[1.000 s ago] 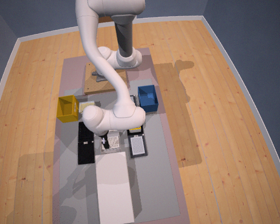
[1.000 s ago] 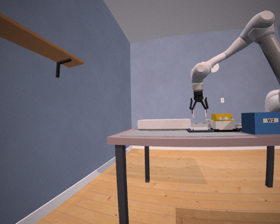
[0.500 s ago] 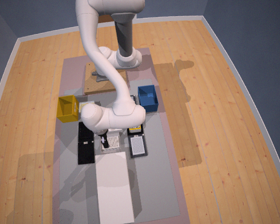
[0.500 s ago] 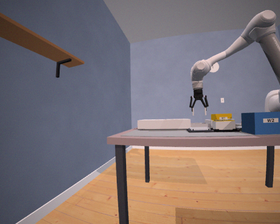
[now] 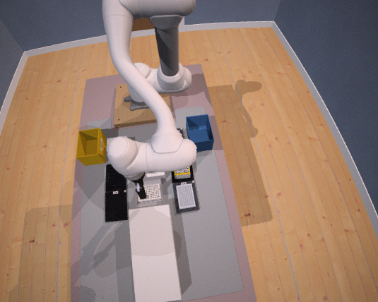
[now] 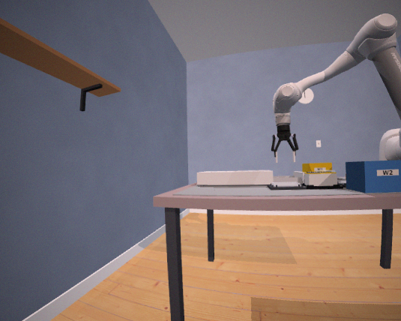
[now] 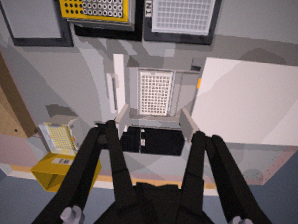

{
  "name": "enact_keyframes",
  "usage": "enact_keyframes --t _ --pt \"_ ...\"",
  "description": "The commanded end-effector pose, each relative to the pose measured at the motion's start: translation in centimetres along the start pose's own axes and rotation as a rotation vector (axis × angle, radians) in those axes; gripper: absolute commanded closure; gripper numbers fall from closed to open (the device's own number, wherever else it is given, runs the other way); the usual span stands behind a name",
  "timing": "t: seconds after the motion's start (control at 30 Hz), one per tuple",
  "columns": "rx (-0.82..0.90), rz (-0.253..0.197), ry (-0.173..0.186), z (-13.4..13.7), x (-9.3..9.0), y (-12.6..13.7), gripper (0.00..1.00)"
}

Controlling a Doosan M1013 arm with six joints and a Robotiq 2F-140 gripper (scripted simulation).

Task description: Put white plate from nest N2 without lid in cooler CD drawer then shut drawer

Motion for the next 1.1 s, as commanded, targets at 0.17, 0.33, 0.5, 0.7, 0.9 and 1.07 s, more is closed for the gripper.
enact_keyframes --t 0.17,0.33,0.5,0.7,0.9,1.07 --pt "0.0 0.0 0.0 0.0 1.12 0.0 0.34" --pt "0.0 0.0 0.0 0.0 1.24 0.0 0.34" --pt "0.0 0.0 0.0 0.0 1.24 0.0 0.34" --pt "0.0 0.0 0.0 0.0 1.24 0.0 0.34" --pt "0.0 0.0 0.0 0.0 1.24 0.0 0.34" --pt "0.0 0.0 0.0 0.0 1.24 0.0 0.34"
Point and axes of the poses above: the point where the finger pads meet when closed, its own x axis back along the fingers, its own z axis across the jaws, y = z × x, the point moved 9 cm from there along x, back along the fingers, and after that the axes turned 12 degrees about x, right-handed, at the moved point
